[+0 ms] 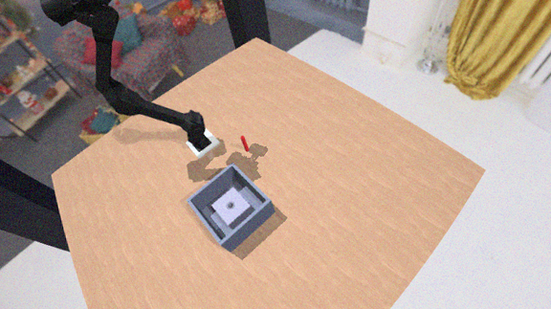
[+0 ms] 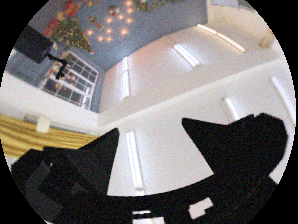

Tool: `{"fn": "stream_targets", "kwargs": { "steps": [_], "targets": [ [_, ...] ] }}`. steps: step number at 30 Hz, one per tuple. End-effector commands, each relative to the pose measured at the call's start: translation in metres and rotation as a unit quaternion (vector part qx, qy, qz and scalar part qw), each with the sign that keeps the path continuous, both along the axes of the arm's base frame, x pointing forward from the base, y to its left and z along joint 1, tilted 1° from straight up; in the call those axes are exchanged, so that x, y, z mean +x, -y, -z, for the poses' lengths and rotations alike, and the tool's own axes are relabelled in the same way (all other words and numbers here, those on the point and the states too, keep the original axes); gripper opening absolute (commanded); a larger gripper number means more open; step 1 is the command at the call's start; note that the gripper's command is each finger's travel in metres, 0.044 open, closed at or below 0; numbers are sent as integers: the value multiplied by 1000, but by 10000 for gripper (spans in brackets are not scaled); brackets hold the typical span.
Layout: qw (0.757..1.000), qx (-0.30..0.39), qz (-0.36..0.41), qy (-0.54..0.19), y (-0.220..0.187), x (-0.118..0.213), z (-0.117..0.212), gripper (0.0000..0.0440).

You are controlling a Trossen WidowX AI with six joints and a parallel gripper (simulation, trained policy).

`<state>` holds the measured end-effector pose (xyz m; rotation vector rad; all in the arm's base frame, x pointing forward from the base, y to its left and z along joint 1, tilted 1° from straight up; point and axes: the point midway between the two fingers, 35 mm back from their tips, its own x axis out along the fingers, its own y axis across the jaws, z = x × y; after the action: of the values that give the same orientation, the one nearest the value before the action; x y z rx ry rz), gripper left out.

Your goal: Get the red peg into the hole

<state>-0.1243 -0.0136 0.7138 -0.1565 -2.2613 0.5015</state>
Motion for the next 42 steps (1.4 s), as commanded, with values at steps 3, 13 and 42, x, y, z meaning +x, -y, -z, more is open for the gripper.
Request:
{"fn": "stream_targets", "kwargs": {
  "steps": [3,13,42],
  "targets": [
    [996,-66,-1,-66,-33,19,-1,440],
    [965,-169,0,-202,-88,66,4,440],
    [727,-295,11,-619,-182,242,100,440]
  ]
}}
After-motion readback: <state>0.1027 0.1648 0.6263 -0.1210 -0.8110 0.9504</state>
